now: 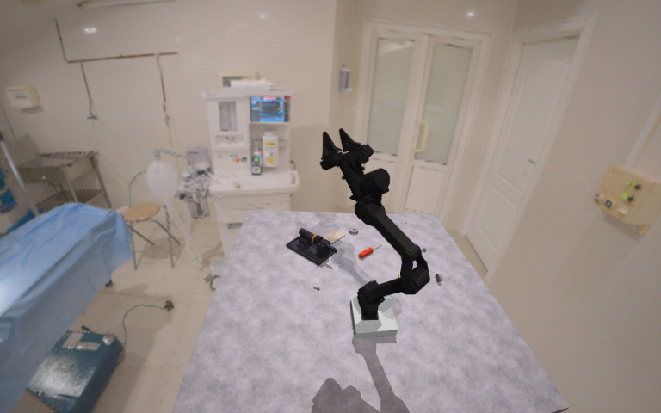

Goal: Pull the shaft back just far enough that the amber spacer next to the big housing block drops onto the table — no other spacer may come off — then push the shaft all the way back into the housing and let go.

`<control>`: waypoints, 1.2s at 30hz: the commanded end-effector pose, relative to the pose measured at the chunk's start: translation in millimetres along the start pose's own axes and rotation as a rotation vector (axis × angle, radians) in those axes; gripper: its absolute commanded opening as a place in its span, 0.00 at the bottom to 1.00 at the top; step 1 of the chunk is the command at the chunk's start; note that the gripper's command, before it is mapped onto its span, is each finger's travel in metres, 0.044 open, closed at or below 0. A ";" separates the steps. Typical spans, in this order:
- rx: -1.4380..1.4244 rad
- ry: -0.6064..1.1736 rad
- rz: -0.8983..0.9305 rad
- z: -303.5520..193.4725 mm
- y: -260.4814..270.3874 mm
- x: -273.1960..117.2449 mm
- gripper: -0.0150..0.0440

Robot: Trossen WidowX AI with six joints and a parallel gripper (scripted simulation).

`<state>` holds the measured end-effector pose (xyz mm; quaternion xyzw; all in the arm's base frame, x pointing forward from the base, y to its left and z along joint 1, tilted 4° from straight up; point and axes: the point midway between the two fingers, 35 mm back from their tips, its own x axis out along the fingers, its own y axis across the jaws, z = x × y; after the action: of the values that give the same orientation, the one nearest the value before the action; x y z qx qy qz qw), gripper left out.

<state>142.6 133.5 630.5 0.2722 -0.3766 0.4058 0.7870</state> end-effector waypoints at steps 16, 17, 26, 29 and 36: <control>0.896 0.548 -0.549 -249.9 -161.9 -92.7 1.00; 0.960 0.561 -0.603 -260.8 -170.8 -103.7 1.00; 1.556 0.516 -1.172 -336.7 -234.9 -224.2 1.00; 1.761 0.421 -1.394 -353.3 -247.6 -270.9 1.00; 2.208 -0.001 -1.925 -373.1 -252.3 -380.9 1.00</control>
<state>363.6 121.0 109.9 0.8569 0.4394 -0.1114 0.2454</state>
